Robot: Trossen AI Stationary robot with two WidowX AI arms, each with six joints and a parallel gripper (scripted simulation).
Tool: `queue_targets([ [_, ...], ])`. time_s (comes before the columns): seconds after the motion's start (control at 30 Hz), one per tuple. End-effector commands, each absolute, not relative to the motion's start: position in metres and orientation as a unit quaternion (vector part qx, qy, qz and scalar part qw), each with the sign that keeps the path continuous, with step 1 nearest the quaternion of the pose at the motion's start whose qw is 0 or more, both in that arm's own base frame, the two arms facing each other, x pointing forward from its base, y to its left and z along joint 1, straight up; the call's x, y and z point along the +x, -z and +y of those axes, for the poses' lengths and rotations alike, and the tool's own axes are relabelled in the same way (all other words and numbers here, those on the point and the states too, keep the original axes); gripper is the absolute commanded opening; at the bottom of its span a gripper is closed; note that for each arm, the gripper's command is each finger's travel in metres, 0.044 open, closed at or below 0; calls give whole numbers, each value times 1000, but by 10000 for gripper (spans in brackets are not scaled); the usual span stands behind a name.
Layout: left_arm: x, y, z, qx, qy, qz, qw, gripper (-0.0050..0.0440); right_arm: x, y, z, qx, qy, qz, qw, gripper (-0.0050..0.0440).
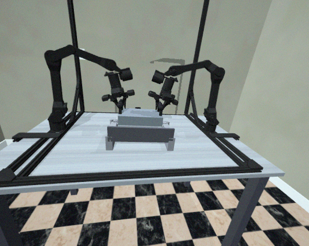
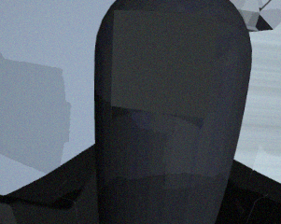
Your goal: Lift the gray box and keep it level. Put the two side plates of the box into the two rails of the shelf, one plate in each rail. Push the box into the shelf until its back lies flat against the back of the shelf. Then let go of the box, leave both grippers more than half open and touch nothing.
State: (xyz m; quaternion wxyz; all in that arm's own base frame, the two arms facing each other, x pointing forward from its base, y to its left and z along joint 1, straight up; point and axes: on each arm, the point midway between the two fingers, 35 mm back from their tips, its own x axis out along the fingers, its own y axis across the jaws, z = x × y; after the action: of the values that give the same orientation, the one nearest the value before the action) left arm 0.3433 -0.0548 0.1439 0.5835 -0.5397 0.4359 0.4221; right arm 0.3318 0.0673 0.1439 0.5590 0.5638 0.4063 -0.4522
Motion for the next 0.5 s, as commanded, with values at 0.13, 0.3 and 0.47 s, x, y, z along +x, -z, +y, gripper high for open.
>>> queue_targets([
  [0.13, 344, -154, -47, -548, -412, 427, 590, 0, 332, -154, 59, 569, 442, 398, 568, 0],
  [0.3, 345, -154, -41, -548, -412, 427, 590, 0, 331, -154, 54, 569, 442, 398, 568, 0],
  [0.47, 345, -154, -36, -548, -412, 427, 590, 0, 331, -154, 48, 569, 442, 398, 568, 0],
])
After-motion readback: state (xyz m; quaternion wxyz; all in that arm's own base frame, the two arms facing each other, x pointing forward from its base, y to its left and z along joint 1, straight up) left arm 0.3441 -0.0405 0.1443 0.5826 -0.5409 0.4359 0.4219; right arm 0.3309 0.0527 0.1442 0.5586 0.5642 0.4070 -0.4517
